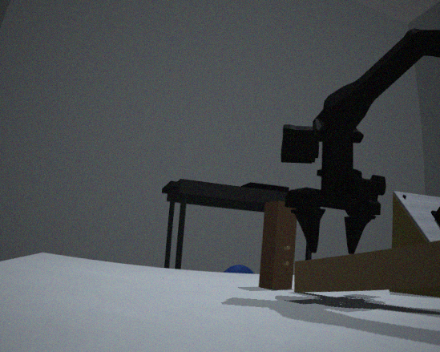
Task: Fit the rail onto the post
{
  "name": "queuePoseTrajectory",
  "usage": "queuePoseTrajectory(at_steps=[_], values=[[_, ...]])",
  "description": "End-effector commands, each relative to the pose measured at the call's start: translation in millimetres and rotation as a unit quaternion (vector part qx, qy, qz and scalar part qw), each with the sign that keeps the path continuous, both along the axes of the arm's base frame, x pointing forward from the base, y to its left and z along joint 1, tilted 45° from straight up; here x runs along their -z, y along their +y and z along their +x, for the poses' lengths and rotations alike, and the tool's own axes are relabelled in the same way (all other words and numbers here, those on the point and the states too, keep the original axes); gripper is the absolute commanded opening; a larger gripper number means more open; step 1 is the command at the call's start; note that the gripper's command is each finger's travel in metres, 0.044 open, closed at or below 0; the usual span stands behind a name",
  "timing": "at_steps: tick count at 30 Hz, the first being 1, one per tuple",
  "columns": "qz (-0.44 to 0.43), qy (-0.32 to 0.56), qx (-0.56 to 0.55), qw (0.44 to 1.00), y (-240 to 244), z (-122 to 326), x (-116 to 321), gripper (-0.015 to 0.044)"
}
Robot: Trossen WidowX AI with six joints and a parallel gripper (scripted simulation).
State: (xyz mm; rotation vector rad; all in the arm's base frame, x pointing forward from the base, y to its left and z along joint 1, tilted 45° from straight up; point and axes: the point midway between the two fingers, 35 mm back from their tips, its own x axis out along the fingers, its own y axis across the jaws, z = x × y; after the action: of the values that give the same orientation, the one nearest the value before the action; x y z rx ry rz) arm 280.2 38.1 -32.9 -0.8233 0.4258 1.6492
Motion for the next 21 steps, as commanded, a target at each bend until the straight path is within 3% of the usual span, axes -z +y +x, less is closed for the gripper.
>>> queuePoseTrajectory(at_steps=[1,21], values=[[0.001,0.005,0.001,1.000,5.9,-2.4,6.6,0.0440],[0.003,0.006,0.001,1.000,29.3,-5.4,28.8,0.0440]])
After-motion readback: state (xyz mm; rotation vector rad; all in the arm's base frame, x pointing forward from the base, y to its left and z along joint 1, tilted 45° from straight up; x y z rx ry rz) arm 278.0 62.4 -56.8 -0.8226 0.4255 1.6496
